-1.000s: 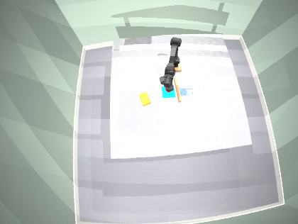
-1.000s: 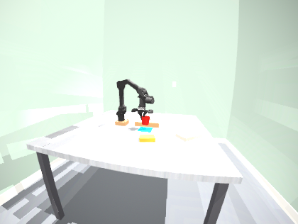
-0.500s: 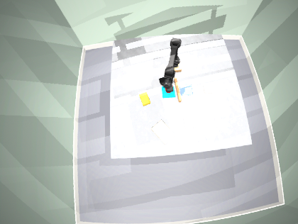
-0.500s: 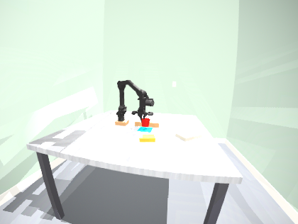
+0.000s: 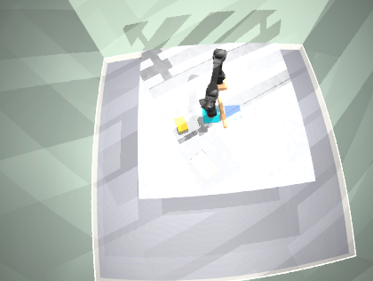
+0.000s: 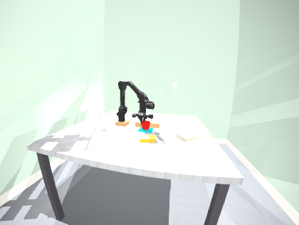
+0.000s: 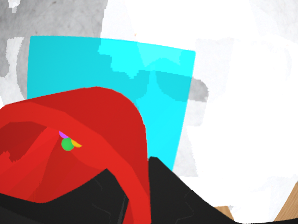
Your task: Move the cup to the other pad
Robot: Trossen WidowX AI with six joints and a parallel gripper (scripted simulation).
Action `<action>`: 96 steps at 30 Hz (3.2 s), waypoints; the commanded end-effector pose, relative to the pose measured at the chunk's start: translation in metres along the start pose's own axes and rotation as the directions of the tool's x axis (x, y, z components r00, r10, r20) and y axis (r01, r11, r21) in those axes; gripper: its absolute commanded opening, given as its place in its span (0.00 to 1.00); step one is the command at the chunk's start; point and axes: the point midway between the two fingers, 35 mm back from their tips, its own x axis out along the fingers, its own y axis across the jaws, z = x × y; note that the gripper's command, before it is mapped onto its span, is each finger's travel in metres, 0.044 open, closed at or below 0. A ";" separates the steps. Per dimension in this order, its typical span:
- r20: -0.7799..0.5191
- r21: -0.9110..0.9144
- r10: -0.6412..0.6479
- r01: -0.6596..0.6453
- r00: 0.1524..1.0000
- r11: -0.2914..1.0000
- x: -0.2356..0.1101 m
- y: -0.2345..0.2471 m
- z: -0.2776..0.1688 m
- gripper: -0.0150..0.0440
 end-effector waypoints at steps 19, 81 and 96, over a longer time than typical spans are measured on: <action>0.000 0.000 0.000 0.000 1.000 1.000 0.000 0.000 0.000 0.47; 0.000 -0.010 0.000 0.000 1.000 1.000 -0.065 0.002 -0.001 1.00; 0.002 -0.006 0.001 -0.001 1.000 1.000 -0.111 0.002 -0.002 1.00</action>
